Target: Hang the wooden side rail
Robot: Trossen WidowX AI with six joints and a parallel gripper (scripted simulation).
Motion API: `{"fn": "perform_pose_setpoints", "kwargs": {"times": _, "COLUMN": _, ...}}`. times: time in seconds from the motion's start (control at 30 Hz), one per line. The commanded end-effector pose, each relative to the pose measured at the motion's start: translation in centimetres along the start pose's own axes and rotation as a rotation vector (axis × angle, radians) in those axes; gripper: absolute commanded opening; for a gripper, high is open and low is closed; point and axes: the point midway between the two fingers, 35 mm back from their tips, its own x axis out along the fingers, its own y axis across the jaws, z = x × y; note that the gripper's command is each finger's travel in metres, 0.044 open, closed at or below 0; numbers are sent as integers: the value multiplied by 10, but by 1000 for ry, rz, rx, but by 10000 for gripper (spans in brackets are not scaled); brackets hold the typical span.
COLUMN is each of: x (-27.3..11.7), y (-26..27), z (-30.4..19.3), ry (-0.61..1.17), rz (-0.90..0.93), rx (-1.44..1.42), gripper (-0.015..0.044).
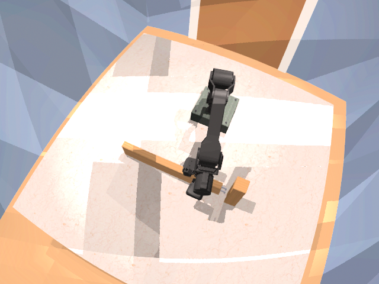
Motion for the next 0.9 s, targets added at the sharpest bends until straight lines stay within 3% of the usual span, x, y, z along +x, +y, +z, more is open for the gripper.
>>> {"fn": "perform_pose_setpoints", "kwargs": {"times": 0.0, "x": -1, "y": 1, "z": -1, "ry": 3, "rz": 6, "rx": 4, "gripper": 0}}
{"fn": "perform_pose_setpoints", "kwargs": {"times": 0.87, "x": 0, "y": 1, "z": -4, "ry": 3, "rz": 6, "rx": 4, "gripper": 0}}
